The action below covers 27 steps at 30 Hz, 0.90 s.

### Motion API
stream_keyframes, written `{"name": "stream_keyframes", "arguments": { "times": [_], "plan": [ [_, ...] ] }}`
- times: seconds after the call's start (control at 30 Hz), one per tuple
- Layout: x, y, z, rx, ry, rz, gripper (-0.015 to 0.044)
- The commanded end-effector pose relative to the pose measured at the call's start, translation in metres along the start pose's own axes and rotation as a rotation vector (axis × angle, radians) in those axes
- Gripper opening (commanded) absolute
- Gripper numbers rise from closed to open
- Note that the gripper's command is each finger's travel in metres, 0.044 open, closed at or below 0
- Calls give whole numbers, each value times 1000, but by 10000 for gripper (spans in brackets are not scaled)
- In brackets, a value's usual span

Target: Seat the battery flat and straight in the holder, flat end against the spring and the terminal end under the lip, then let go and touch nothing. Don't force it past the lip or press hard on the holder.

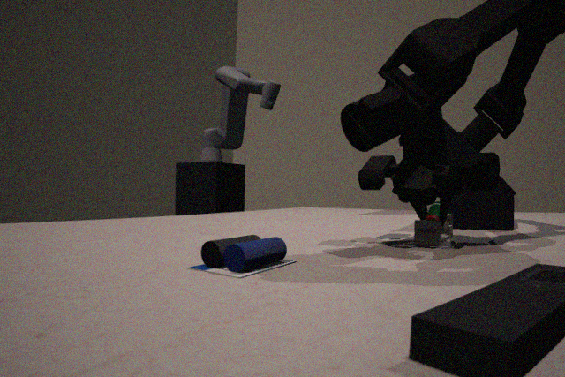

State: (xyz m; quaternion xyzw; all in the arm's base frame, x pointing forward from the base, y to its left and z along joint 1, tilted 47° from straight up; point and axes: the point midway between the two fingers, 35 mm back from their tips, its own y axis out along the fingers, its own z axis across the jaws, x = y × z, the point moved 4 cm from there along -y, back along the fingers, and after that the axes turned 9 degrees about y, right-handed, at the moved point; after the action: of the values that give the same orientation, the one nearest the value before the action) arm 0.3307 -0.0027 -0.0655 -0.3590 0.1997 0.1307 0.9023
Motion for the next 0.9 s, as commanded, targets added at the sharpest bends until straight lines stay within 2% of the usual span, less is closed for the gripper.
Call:
{"name": "stream_keyframes", "arguments": {
  "times": [0.0, 0.87],
  "plan": [
    [5, -1, 0, -3, -10, -41, 80],
    [1, 4, -4, -1, -4, -154, 80]
  ]
}}
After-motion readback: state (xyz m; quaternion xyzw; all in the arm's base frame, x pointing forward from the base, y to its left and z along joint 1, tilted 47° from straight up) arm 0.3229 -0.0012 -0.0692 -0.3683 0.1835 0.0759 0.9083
